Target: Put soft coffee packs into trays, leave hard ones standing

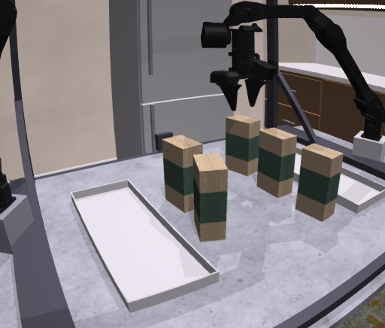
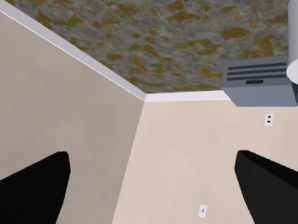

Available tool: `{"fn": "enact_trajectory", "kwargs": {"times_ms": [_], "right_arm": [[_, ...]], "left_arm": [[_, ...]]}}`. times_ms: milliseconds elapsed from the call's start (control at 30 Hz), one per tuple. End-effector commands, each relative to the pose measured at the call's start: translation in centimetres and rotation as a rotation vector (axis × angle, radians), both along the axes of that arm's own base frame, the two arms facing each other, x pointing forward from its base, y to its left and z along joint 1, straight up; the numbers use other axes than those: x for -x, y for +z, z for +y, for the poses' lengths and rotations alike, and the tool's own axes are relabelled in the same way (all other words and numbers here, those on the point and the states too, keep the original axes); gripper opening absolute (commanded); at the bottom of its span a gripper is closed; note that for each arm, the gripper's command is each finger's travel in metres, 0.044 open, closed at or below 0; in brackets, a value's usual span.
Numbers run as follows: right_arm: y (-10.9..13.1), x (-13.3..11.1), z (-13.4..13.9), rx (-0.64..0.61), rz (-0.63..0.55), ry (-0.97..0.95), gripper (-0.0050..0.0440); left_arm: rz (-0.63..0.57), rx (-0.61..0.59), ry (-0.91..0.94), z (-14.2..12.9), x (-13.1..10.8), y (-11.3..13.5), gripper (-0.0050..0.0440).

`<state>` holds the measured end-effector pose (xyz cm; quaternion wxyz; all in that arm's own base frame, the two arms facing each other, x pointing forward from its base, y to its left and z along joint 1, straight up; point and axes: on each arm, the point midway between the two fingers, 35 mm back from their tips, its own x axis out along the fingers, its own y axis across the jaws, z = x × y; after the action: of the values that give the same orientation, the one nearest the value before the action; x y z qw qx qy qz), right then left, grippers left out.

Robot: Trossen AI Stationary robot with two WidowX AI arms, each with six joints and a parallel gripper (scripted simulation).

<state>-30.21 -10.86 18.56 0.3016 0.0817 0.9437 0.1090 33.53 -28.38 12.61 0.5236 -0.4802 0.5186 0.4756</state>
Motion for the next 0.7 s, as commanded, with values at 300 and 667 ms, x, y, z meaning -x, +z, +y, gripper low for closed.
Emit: {"fn": "enact_trajectory", "kwargs": {"times_ms": [300, 667], "right_arm": [[1.0, -1.0, -4.1, 0.072, -0.011, 0.132, 0.0358], [1.0, -3.8, -10.3, 0.116, -0.06, 0.26, 0.0358]], "left_arm": [[-0.014, 0.02, 0.006, -0.1, 0.0, 1.0, 0.0354], [-0.014, 0.02, 0.006, -0.1, 0.0, 1.0, 0.0354]]}}
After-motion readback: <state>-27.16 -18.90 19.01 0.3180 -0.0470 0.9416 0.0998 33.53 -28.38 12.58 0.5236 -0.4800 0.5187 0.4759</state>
